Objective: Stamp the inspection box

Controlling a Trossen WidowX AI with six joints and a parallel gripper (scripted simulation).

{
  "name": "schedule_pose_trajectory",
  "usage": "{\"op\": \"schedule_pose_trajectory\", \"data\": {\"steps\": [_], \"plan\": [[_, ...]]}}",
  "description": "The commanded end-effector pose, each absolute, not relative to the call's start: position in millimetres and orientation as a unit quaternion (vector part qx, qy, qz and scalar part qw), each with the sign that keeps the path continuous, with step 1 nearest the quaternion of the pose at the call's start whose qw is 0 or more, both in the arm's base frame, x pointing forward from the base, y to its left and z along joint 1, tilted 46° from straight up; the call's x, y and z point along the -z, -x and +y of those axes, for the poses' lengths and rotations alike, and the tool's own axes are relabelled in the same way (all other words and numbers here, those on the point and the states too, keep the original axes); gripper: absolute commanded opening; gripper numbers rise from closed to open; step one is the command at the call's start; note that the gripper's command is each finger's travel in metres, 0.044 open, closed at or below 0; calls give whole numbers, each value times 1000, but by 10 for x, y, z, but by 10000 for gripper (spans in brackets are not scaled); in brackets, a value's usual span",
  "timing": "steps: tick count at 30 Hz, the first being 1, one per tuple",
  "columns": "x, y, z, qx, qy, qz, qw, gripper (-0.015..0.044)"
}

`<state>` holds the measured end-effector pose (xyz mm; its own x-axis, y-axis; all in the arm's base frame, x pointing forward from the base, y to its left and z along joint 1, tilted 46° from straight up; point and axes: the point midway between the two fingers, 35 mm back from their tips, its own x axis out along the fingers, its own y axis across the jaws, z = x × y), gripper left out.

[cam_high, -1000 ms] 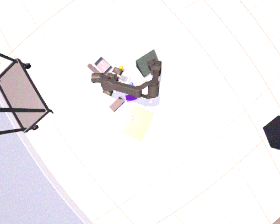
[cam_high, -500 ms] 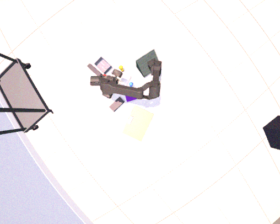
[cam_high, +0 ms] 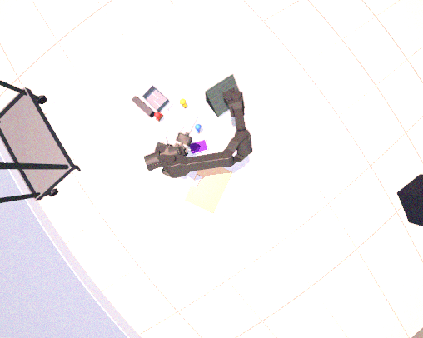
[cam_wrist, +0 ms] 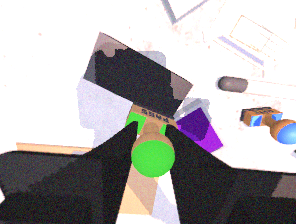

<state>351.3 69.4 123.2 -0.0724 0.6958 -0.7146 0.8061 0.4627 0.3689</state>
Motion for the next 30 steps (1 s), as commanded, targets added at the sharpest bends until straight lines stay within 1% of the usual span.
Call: {"op": "schedule_pose_trajectory", "data": {"steps": [1,8,30], "plan": [[-1495,-3516,940,56,-518,730,444,0],[-1529,-3513,991,55,-518,730,443,0],[-1281,-3509,1247,55,-518,730,443,0]]}}
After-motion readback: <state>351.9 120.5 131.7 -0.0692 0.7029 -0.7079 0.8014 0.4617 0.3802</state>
